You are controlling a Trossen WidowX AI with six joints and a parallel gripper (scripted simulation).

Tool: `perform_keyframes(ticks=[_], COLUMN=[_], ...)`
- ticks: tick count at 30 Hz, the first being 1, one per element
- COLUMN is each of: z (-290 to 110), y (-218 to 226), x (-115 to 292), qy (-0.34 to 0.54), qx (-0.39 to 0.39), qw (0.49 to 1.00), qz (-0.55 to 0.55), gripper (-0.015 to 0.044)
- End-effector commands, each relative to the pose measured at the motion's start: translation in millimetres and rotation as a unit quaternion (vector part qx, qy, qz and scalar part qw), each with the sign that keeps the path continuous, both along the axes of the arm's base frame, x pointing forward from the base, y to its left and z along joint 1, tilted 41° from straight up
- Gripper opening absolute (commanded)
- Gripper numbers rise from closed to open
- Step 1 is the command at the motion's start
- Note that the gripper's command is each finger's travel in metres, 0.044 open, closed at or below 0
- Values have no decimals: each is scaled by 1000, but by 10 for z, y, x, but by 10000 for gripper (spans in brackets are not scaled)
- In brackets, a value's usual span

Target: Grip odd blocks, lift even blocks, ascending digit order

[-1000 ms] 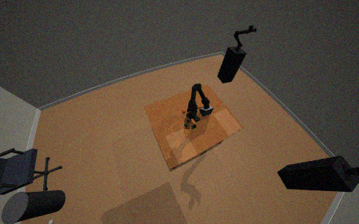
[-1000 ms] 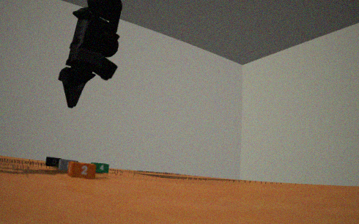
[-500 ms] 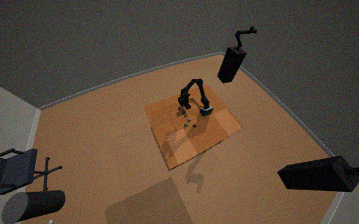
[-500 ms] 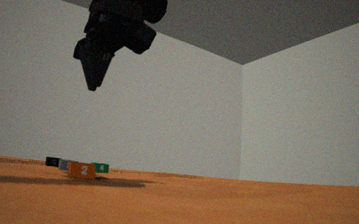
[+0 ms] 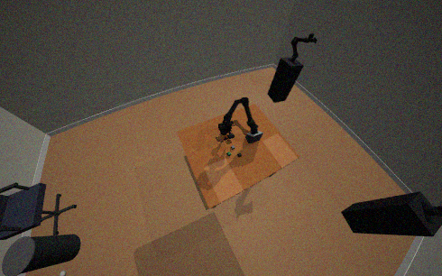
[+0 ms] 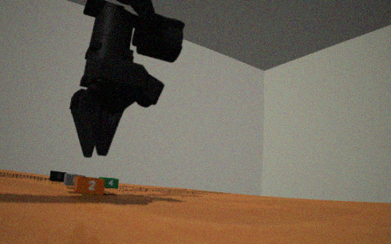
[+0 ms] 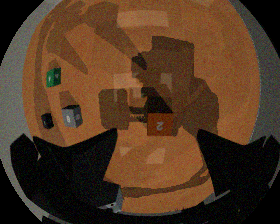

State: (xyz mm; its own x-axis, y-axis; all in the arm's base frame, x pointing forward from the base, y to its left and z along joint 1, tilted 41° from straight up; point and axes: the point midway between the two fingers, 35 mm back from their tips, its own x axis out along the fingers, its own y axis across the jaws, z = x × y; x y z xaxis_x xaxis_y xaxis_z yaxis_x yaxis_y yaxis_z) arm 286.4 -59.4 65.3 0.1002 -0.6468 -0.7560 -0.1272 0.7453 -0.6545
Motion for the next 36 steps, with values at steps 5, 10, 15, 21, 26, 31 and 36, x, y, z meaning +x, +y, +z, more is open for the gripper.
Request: perform_keyframes(ticks=[5, 10, 15, 21, 26, 31, 36], z=[-125, -184, -243, -293, -293, -293, -293], y=[-92, -144, -197, -244, -244, -244, -244], x=[-15, -8, -4, -2, -2, -2, -2], qy=[9, 9, 9, 9, 9, 9, 9], qx=[-3, -3, -3, -4, -4, -4, -4], qw=[1000, 1000, 1000, 1000, 1000, 1000, 1000], qz=[0, 0, 0, 0, 0, 0, 0], gripper=[400, 400, 400, 400, 295, 164, 120])
